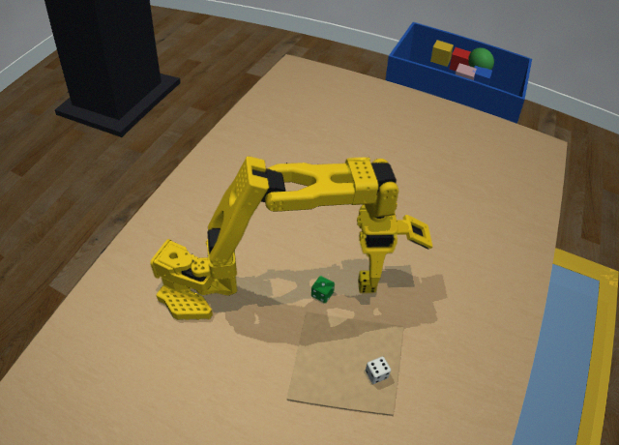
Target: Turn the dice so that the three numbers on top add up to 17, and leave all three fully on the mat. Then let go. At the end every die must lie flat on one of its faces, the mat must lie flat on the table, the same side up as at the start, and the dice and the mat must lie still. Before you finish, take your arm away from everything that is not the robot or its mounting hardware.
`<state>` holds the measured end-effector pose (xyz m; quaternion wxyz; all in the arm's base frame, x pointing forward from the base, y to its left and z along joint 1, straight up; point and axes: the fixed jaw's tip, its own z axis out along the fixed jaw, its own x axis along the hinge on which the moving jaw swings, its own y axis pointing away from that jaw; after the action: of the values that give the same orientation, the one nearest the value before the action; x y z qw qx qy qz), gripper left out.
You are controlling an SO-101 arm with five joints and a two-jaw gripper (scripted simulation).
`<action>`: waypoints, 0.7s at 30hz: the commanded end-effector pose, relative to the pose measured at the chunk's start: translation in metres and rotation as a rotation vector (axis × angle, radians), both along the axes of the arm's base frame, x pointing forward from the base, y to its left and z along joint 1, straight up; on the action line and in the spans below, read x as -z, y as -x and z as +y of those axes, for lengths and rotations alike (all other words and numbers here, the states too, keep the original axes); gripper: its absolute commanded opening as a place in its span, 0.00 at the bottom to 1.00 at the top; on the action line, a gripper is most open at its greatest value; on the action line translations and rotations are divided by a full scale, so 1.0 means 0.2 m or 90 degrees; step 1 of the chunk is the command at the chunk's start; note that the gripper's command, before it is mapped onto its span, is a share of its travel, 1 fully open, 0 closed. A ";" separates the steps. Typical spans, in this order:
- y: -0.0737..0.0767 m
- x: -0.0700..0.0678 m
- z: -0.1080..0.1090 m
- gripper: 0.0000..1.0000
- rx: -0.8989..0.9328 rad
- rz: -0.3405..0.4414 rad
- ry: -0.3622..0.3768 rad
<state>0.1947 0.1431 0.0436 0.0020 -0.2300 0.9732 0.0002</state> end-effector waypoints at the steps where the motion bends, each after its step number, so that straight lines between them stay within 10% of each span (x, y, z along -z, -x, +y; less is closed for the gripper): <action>1: -0.02 -0.02 0.03 0.31 -0.001 -0.030 -0.022; 21: -0.01 0.09 0.03 0.31 -0.001 -0.030 -0.022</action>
<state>0.1957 0.1437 0.0199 0.0117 -0.2300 0.9731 0.0040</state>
